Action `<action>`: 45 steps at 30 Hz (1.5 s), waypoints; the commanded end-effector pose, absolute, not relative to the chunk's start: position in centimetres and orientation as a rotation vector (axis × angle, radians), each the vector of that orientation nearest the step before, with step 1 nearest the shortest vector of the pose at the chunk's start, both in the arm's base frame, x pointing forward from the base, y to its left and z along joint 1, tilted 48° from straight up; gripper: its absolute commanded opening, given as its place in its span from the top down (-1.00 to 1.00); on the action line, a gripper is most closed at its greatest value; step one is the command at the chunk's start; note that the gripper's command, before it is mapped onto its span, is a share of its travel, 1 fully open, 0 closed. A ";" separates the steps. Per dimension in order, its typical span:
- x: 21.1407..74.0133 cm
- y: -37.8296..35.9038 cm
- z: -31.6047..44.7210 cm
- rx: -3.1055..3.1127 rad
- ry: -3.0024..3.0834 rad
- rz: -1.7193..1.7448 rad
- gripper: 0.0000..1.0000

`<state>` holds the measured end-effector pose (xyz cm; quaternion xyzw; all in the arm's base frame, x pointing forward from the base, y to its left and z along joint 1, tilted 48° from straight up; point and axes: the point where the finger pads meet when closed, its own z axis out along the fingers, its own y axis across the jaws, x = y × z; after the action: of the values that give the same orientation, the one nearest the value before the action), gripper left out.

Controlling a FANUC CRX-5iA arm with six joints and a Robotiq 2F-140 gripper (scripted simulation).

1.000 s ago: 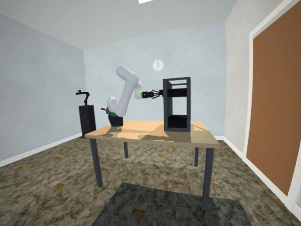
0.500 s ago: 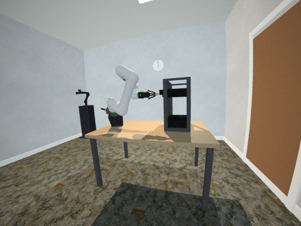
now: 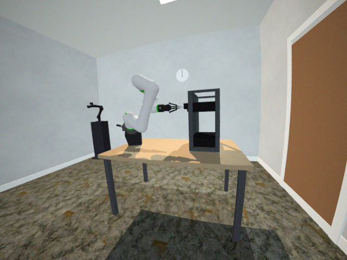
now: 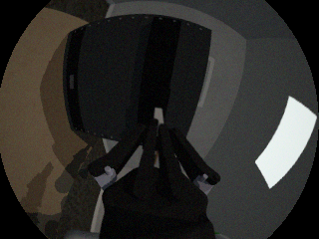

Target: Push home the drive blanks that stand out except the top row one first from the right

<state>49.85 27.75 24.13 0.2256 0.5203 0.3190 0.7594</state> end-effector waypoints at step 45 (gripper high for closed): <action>53.1 28.7 26.4 0.491 1.134 0.693 1.00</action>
<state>53.06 28.69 26.36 0.2254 0.5206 0.3180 0.7596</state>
